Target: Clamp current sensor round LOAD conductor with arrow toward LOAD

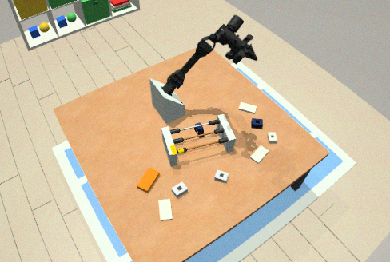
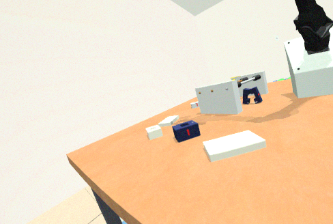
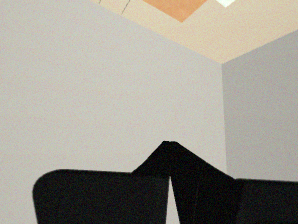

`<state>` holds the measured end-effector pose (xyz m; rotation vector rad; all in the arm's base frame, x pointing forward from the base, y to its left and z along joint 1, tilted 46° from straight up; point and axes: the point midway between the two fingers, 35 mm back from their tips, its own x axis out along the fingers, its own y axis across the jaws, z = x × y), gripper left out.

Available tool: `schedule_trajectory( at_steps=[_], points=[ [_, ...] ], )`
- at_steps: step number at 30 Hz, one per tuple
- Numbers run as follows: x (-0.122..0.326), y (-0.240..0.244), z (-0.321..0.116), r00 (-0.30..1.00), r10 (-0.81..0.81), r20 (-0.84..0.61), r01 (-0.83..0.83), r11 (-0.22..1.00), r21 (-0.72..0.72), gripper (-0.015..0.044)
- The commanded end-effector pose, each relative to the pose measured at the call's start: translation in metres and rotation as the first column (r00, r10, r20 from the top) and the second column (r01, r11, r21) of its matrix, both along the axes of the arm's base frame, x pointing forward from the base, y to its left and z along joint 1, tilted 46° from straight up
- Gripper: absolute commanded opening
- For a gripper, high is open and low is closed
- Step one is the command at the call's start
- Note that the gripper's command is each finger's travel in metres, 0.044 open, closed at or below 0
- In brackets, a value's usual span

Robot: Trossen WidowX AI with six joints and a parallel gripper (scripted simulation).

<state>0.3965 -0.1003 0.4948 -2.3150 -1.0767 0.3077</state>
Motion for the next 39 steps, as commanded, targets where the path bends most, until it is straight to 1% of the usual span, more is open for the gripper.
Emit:
schedule_trajectory(
  at_steps=[1,2,5,8,10,13,17,20,23,30,32,39],
  points=[
    [0.000,0.001,0.000,1.000,-0.004,-0.010,0.004,1.000,0.012,0.0026],
    [0.002,0.005,0.000,0.999,-0.017,-0.040,0.019,0.999,0.048,0.0053],
    [0.006,0.027,-0.002,0.975,-0.059,-0.212,0.112,0.962,0.248,0.0131],
    [0.006,0.047,-0.009,0.922,-0.051,-0.383,0.230,0.869,0.438,0.0210],
    [0.004,0.059,-0.016,0.877,-0.018,-0.481,0.315,0.777,0.545,0.0263],
    [-0.003,0.074,-0.031,0.802,0.067,-0.594,0.443,0.600,0.666,0.0341],
    [-0.017,0.089,-0.057,0.710,0.226,-0.667,0.595,0.314,0.740,0.0440],
    [-0.031,0.097,-0.082,0.662,0.358,-0.659,0.681,0.080,0.728,0.0440],
    [-0.047,0.100,-0.111,0.640,0.479,-0.601,0.735,-0.153,0.661,0.0440],
    [-0.076,0.101,-0.163,0.662,0.616,-0.427,0.745,-0.475,0.469,0.0440],
    [-0.080,0.100,-0.171,0.670,0.628,-0.395,0.739,-0.514,0.435,0.0440],
    [-0.081,0.100,-0.172,0.671,0.630,-0.391,0.738,-0.519,0.431,0.0440]
  ],
)
